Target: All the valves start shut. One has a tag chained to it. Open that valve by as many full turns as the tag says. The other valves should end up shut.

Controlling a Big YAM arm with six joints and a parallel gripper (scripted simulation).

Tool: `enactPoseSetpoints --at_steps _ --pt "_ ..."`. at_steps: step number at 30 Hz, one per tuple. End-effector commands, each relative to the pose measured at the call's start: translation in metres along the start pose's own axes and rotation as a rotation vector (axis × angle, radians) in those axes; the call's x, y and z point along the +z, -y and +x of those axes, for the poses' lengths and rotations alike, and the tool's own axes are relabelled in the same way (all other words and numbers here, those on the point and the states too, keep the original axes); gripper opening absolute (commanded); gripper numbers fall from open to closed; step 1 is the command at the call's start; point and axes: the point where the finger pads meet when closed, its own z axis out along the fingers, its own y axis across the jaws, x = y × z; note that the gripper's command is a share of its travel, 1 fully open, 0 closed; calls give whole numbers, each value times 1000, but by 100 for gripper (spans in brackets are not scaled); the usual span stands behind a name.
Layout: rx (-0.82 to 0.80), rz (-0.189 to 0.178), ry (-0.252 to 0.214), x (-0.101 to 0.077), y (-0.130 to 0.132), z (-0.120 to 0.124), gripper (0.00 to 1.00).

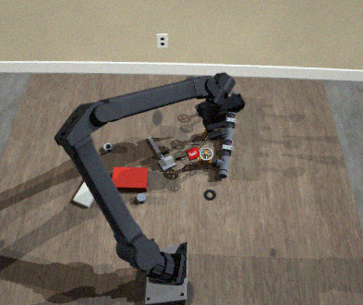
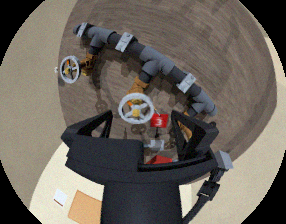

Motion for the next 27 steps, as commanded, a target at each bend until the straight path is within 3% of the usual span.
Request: enactPoseSetpoints --at_steps 1,14,15,27 --pt "249 -49 83 -15 -22 -11 100" --pt "277 -38 72 -8 -16 -14 100" --pt "278 -38 71 -8 -16 -14 0" --pt "285 -31 66 -8 -14 -12 0"
